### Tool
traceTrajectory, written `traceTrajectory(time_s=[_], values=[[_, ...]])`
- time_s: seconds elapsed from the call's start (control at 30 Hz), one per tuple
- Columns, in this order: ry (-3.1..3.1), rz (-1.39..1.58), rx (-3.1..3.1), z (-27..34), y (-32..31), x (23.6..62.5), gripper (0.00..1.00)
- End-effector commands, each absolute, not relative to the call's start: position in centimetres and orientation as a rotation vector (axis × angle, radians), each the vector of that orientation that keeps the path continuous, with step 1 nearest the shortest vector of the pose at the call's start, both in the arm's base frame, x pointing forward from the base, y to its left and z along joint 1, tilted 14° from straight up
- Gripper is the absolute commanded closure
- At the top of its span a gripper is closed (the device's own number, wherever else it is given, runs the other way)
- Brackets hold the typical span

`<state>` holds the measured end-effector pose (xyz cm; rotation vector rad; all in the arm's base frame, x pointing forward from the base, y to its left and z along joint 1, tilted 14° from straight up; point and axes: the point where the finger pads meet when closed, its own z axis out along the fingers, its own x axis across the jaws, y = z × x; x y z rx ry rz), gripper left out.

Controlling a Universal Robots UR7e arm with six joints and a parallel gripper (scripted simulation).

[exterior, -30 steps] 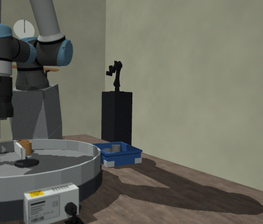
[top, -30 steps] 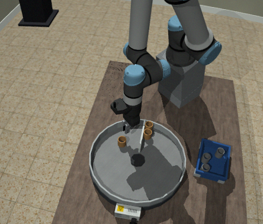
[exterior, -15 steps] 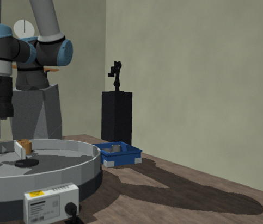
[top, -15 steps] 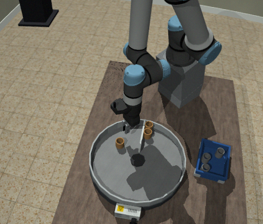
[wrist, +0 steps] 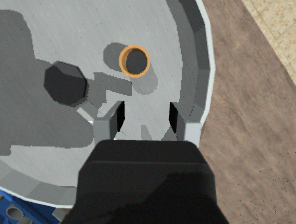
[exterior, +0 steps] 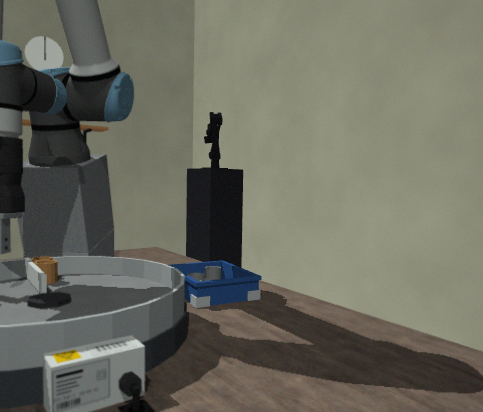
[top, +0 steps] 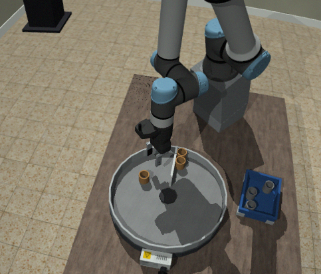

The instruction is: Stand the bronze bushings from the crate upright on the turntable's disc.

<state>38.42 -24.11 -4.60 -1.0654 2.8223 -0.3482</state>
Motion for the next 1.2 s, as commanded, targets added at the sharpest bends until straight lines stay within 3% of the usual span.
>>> traceTrajectory(time_s=[0.0,1.17], values=[[2.822,-0.35,-1.065,-3.7,-24.0,38.3,0.0],[2.822,-0.35,-1.065,3.8,-22.6,36.9,0.0]])
